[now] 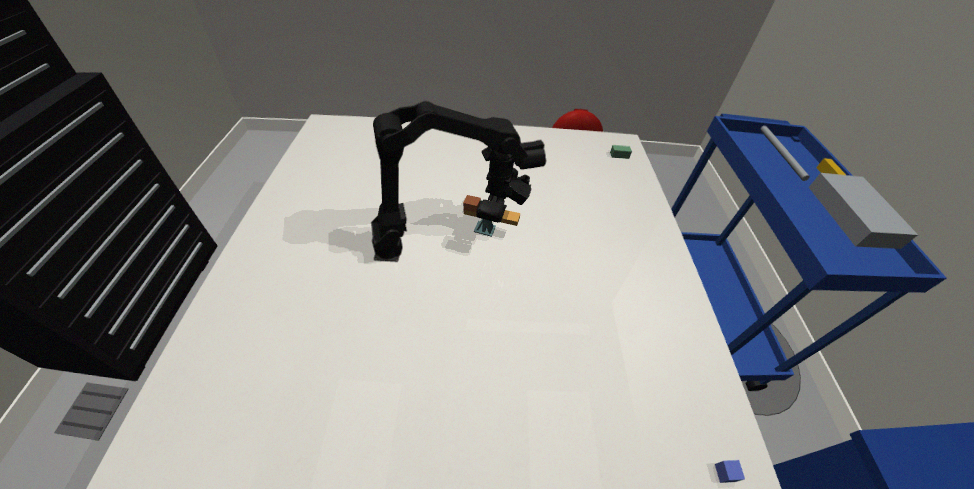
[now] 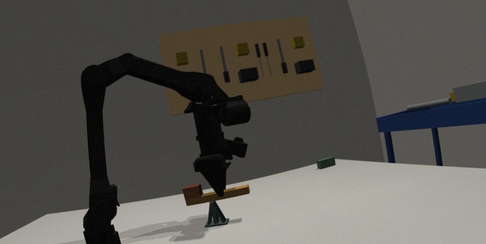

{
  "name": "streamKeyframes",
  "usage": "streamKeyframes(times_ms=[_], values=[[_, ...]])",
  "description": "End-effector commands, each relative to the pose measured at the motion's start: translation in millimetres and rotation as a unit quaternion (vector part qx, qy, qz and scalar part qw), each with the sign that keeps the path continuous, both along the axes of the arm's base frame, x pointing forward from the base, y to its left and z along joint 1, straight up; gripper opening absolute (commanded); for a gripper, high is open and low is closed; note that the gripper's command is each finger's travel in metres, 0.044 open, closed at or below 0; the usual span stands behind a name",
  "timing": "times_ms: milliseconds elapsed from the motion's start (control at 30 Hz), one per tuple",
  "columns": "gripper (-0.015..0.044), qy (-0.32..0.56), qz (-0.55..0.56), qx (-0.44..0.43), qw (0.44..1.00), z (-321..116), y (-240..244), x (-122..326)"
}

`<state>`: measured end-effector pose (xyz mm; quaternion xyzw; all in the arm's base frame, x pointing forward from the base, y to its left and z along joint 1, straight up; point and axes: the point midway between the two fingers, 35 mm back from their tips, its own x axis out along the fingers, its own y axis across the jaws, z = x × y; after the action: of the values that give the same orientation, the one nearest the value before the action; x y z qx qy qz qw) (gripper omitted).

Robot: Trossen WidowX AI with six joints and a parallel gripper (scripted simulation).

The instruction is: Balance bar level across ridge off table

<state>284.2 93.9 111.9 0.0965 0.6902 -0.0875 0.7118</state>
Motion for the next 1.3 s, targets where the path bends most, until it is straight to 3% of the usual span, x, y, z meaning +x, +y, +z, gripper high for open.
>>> streamKeyframes(times_ms=[0, 1267], values=[[0.0, 0.001, -0.001, 0.001, 1.0, -0.8, 0.4, 0.1], [0.0, 0.001, -0.001, 0.001, 1.0, -4.1, 0.2, -0.2]])
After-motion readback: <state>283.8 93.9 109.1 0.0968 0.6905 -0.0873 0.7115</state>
